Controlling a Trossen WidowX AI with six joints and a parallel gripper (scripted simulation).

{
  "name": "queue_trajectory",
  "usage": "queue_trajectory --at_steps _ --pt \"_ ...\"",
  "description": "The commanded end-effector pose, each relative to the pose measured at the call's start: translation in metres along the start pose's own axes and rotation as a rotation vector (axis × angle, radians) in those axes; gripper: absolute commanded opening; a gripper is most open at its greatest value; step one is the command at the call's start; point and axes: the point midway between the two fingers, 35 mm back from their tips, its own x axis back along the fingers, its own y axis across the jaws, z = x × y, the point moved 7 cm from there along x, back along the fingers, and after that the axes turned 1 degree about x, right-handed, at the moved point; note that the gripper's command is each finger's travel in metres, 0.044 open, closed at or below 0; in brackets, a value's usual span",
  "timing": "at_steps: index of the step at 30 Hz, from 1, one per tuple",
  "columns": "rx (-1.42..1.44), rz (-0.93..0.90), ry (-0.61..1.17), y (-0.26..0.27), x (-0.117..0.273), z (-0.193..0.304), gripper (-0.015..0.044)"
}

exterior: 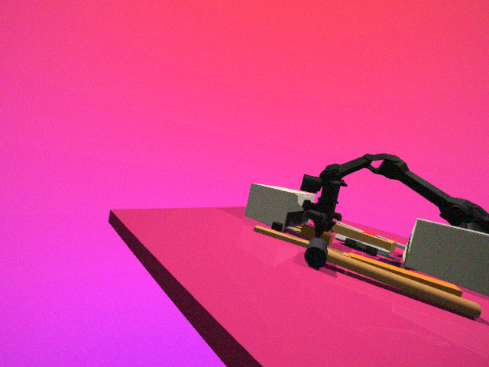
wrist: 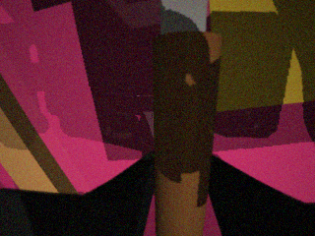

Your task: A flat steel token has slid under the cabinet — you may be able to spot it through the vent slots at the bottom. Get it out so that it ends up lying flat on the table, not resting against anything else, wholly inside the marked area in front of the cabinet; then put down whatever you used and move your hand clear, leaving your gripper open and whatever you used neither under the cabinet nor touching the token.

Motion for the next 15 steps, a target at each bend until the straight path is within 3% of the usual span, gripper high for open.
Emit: queue_trajectory --at_steps 1,15 --pt "-0.008 0.005 0.0 -0.003 -0.001 0.001 0.0" --pt "-0.007 0.005 0.0 -0.001 -0.001 0.014 0.0"
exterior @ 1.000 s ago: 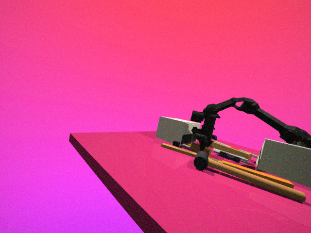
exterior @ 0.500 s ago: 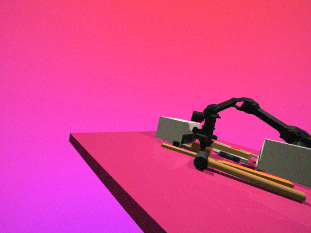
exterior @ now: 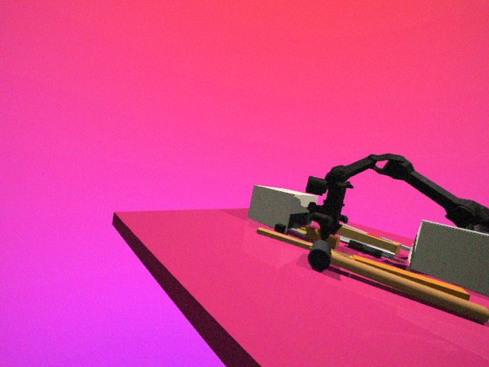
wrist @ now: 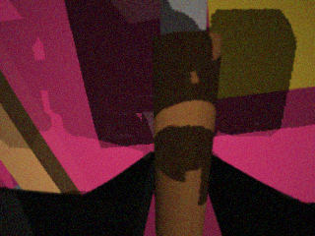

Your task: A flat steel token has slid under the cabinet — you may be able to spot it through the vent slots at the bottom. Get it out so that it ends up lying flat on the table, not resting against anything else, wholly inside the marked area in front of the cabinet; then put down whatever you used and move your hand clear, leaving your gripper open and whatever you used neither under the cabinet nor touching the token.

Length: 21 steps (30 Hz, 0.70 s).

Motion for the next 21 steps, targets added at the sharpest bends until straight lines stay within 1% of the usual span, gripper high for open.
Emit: queue_trajectory --at_steps 1,21 --pt "-0.001 0.003 0.002 0.0 -0.001 0.006 0.0" --pt "-0.001 0.003 0.003 0.002 -0.001 0.027 0.0"
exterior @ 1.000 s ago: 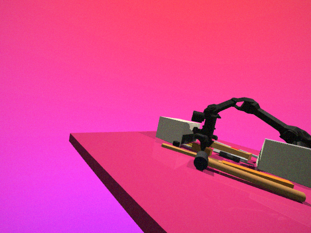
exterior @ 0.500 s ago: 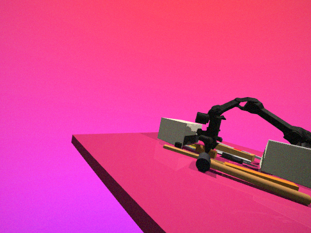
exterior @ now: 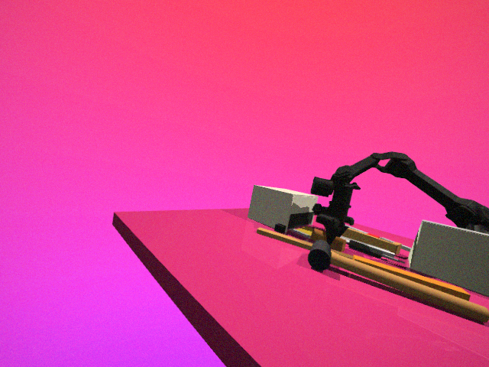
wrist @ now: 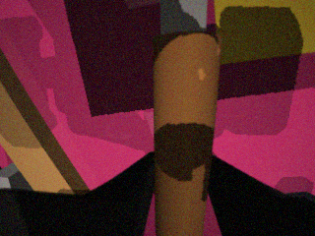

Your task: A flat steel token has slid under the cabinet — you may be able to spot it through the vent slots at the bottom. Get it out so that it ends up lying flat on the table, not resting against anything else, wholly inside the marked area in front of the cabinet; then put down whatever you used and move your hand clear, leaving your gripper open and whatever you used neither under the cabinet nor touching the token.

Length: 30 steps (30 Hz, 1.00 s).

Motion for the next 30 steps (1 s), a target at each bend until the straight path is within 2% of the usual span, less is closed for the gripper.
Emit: queue_trajectory --at_steps 1,30 --pt "0.0 0.001 0.004 0.0 -0.001 0.007 0.0" --pt "0.001 0.001 0.005 0.003 -0.001 0.041 0.0"
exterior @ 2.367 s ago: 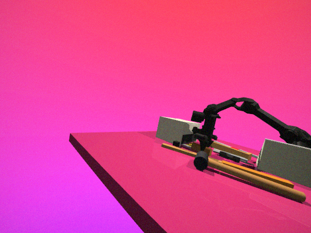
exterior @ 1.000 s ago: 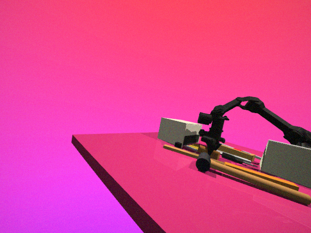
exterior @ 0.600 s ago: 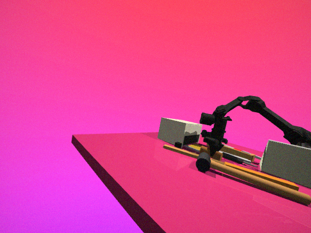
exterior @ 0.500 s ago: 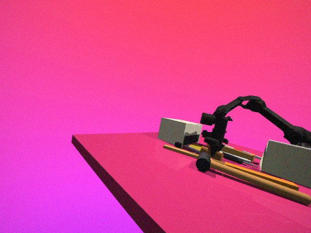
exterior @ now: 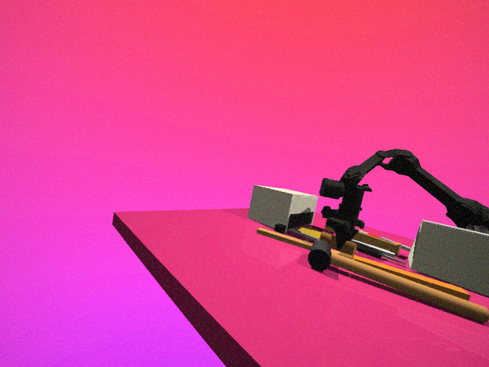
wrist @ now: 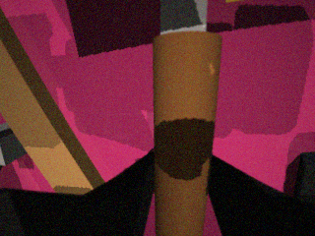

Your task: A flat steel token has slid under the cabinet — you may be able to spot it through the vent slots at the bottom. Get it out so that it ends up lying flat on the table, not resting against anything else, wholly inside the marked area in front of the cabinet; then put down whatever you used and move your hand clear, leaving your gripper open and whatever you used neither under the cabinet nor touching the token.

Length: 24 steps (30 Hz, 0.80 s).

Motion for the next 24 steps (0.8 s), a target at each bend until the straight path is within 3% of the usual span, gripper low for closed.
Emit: queue_trajectory --at_steps 1,24 --pt "0.001 0.003 0.004 0.0 -0.001 0.008 0.0" --pt "0.002 0.002 0.005 0.003 -0.001 0.039 0.0"
